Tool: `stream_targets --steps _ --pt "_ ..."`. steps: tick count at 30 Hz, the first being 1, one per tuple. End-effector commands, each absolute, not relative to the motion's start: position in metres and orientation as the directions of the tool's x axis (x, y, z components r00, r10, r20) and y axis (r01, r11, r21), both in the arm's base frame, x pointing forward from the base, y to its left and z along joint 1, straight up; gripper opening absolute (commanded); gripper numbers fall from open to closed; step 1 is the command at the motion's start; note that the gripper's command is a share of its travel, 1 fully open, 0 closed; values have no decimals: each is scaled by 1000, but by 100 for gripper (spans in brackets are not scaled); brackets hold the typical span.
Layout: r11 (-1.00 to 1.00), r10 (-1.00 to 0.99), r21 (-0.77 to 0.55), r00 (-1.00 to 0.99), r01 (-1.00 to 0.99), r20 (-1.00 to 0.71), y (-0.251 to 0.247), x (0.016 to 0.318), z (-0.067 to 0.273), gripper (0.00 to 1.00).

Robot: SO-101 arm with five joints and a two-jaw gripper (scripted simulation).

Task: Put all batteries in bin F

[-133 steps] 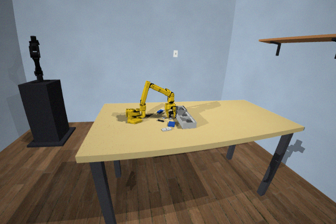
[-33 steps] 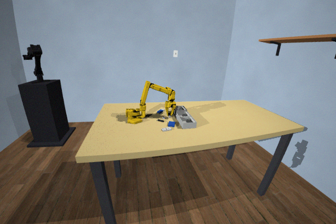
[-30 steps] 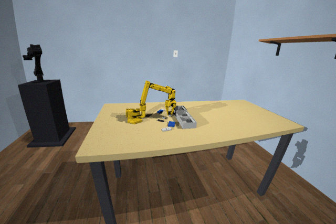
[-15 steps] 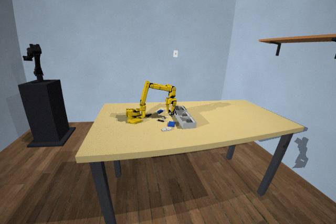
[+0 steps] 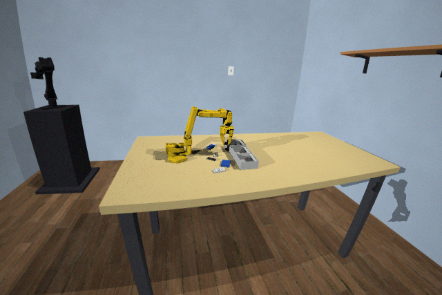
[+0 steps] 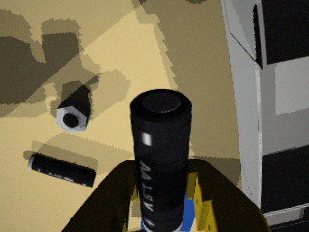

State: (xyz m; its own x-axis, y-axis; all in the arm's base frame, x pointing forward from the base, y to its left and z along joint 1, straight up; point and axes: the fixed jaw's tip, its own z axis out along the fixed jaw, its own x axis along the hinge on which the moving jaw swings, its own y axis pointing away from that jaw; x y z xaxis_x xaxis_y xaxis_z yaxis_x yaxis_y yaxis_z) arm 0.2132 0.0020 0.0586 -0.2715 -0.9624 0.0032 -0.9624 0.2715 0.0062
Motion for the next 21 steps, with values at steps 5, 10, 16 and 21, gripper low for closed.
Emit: stream_targets --steps 5,10,16,21 --pt "383 -924 -42 -382 -923 -19 11 226 73 0" --pt "415 -910 -45 -415 -909 -23 14 228 75 0" --pt "418 -908 -45 -417 -907 -23 14 228 75 0" --pt "435 -901 -51 -434 -899 -28 15 230 76 0"
